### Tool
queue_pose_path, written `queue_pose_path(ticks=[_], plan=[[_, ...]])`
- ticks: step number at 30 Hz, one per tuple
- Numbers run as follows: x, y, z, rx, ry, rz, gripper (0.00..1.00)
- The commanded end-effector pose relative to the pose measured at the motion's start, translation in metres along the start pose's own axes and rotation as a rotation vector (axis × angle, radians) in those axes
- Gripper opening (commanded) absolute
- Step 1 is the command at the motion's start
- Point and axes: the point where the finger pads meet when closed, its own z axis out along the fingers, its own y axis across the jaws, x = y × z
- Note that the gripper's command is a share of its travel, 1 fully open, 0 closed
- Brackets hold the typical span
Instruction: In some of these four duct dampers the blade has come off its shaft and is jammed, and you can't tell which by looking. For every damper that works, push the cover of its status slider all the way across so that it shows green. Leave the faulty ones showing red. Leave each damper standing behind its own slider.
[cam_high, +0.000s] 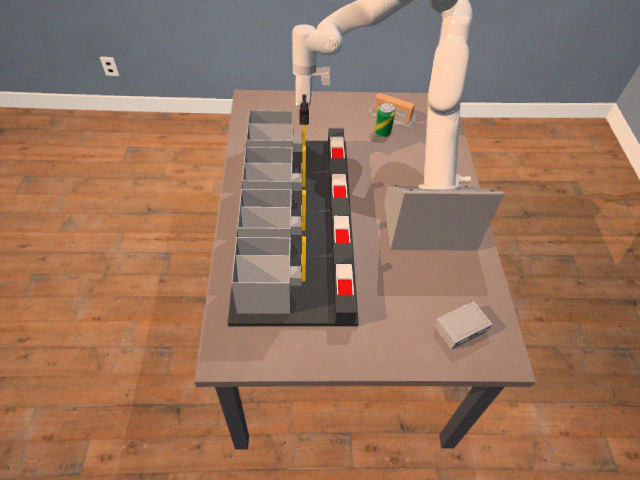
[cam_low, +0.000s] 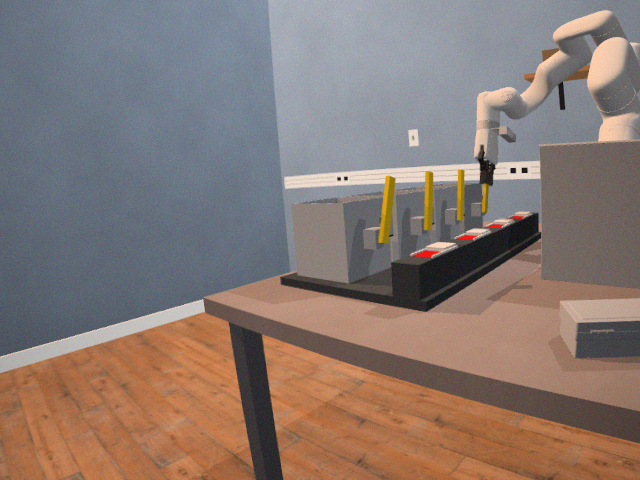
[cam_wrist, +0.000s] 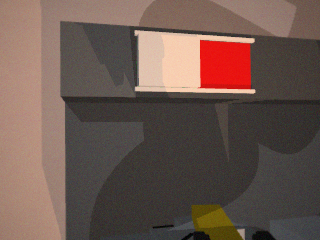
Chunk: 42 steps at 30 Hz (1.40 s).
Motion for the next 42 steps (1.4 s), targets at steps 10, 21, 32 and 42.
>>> queue_pose_path(ticks=[10,21,32,42], plan=[[-0.001,-0.006,-0.001,-0.052,-0.003,0.000,0.19],[-0.001,-0.012,-0.001,-0.116,-0.003,0.000,0.19],[-0.001,-0.021,0.001,-0.207,-0.003,0.000,0.19],[-0.001,-0.027,0.002,-0.273,-0.003,0.000,0.19]])
